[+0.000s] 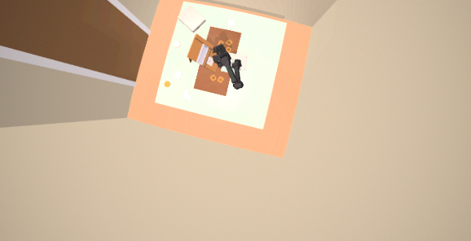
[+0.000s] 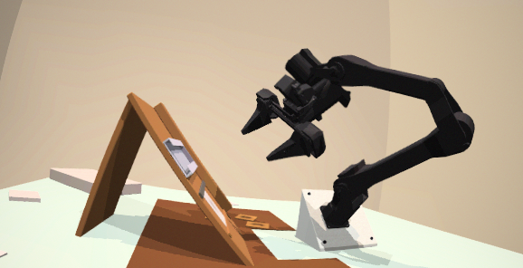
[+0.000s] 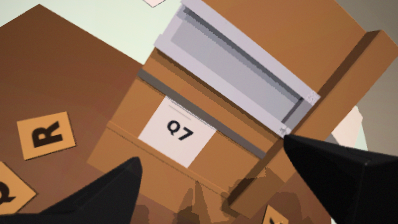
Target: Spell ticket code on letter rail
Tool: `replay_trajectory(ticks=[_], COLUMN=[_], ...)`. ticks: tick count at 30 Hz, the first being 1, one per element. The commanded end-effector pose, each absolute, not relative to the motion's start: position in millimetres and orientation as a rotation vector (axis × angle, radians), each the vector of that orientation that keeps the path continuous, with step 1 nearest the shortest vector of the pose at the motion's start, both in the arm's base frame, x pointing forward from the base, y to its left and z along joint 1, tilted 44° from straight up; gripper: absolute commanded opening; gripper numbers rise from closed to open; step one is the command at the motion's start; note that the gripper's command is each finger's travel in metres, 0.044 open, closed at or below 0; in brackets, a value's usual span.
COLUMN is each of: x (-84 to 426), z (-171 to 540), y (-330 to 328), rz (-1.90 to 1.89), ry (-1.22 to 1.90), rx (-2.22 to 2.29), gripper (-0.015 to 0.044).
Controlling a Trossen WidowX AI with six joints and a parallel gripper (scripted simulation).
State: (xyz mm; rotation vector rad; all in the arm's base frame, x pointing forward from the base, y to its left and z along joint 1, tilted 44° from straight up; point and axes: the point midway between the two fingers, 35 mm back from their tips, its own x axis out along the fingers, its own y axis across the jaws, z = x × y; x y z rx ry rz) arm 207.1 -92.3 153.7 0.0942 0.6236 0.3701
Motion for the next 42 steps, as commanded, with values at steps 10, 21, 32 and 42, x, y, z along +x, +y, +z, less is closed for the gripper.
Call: replay_trajectory(ticks=[10, 21, 32, 42], x=[213.2, 213.2, 211.4, 210.2], z=[206.5, 206.5, 225.0, 233.5], y=[-157.9, -157.9, -146.7, -140.9], rz=[0.675, 0.675, 0.675, 0.676], ry=[0.420, 0.420, 0.420, 0.420], rx=[-0.812, -0.812, -0.810, -0.809], gripper=[0.0440, 0.0440, 0.0440, 0.0440])
